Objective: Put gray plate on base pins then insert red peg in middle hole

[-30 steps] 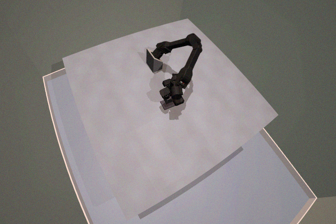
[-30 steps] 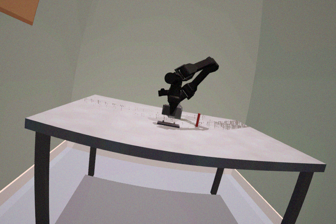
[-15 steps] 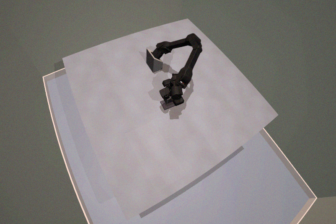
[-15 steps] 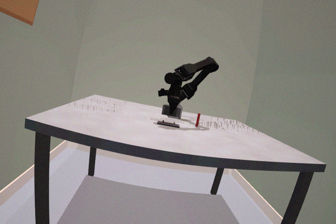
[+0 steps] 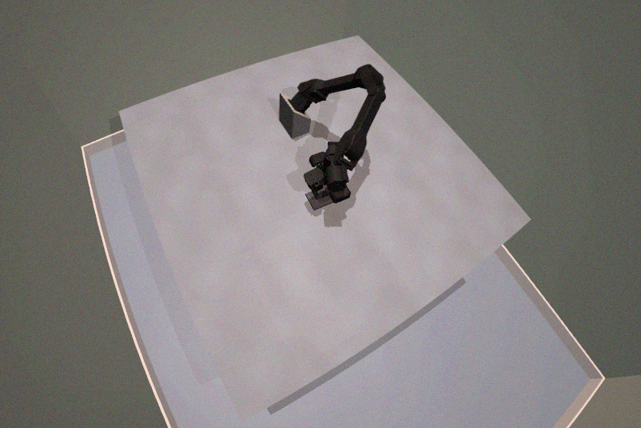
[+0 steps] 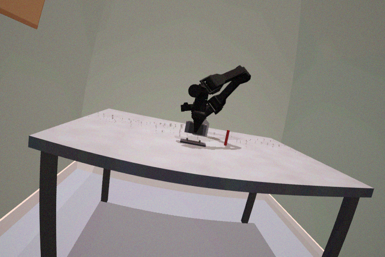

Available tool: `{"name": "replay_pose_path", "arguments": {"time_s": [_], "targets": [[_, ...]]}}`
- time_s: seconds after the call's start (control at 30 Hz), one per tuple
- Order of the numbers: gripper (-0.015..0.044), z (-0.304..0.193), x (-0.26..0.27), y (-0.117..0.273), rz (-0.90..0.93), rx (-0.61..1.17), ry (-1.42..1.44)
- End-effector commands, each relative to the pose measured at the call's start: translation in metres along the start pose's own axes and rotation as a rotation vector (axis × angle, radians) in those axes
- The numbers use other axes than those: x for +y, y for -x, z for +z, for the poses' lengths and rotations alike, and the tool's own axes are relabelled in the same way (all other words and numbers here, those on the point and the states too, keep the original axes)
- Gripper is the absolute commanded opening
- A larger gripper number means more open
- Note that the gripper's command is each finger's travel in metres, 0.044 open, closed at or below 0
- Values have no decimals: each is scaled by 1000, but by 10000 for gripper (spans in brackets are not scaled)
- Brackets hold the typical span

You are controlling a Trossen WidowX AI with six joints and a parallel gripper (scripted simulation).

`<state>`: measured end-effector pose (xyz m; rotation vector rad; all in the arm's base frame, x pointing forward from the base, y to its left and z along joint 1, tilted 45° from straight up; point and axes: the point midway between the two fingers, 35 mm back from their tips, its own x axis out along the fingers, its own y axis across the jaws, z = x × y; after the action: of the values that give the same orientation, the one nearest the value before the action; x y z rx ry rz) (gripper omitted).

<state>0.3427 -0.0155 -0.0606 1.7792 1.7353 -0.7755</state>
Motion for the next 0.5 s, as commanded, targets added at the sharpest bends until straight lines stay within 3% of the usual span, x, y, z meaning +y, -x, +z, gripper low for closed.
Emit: {"name": "replay_pose_path", "arguments": {"time_s": [0.0,0.47], "targets": [[0,0,-4,-11,-10,3,-10],[0,0,-4,-24,-10,3,-11]]}}
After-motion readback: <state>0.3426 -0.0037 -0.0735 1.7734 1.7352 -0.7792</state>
